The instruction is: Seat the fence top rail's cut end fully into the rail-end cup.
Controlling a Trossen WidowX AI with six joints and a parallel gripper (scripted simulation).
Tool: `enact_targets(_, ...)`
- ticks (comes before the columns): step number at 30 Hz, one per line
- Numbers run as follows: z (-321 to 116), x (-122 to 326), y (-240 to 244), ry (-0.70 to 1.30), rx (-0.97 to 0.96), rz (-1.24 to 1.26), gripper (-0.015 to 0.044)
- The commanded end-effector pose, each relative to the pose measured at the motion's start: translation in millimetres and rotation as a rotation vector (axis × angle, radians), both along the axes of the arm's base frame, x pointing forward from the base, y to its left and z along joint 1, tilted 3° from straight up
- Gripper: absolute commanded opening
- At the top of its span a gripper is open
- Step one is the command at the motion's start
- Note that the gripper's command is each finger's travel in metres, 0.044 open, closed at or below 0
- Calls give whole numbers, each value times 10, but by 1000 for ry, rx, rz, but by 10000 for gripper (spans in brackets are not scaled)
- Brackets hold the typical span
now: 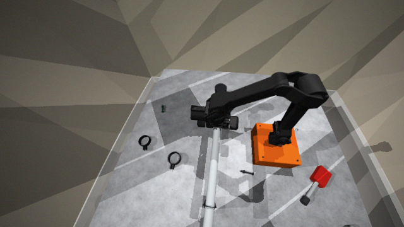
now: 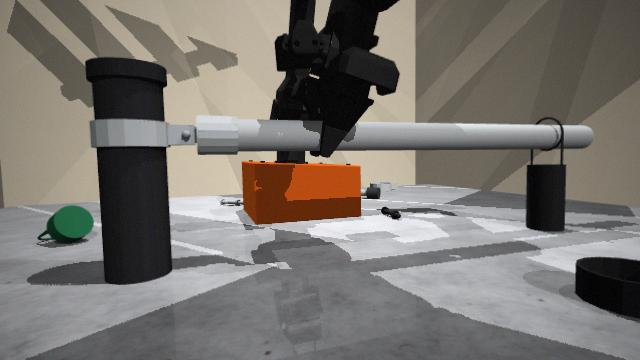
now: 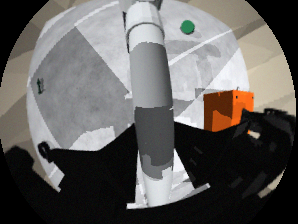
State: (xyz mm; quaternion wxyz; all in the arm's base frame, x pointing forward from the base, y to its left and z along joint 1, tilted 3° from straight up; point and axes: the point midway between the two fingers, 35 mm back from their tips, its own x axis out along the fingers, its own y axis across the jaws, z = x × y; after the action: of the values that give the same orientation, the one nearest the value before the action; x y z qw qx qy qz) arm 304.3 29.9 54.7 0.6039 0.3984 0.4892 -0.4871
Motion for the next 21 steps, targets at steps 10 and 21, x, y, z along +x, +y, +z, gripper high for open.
enact_targets(10, 0, 1, -10, 0, 0, 0, 0)
enact_targets(21, 7, 1, -3, 0, 0, 0, 262)
